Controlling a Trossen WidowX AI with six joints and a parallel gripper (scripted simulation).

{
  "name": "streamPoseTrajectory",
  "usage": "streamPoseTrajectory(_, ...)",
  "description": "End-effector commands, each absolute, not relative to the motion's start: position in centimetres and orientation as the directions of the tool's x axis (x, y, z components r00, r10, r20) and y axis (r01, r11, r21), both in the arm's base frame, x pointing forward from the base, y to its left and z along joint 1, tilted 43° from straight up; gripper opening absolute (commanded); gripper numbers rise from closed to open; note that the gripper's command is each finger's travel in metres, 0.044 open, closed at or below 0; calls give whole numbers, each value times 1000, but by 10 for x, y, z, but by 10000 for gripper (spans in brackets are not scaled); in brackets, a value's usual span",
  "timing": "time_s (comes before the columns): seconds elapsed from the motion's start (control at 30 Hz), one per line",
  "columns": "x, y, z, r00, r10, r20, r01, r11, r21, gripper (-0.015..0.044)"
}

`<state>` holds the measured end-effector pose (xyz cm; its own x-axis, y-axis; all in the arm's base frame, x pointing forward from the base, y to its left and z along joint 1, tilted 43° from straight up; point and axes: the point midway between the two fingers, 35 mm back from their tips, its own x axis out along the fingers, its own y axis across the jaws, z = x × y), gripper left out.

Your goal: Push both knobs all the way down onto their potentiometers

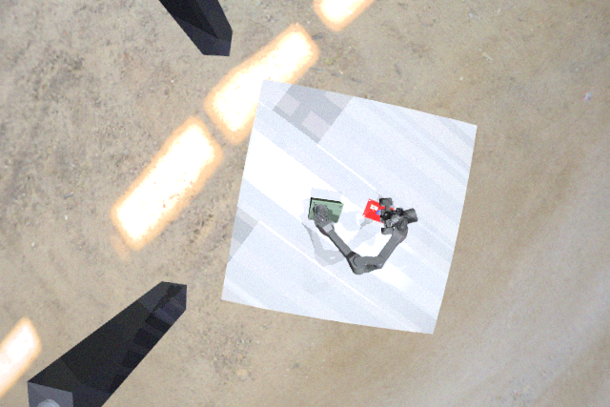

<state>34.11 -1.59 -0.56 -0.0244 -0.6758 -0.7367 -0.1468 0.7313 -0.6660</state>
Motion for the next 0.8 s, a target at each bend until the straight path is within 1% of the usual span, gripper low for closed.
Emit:
streamPoseTrajectory(0.0,342,-18,-7,-24,-680,-732,-147,727,-671,0)
streamPoseTrajectory(0.5,342,-6,6,-24,-680,-733,-147,728,-670,0)
streamPoseTrajectory(0.77,341,-9,2,-30,-681,-731,-152,726,-670,210)
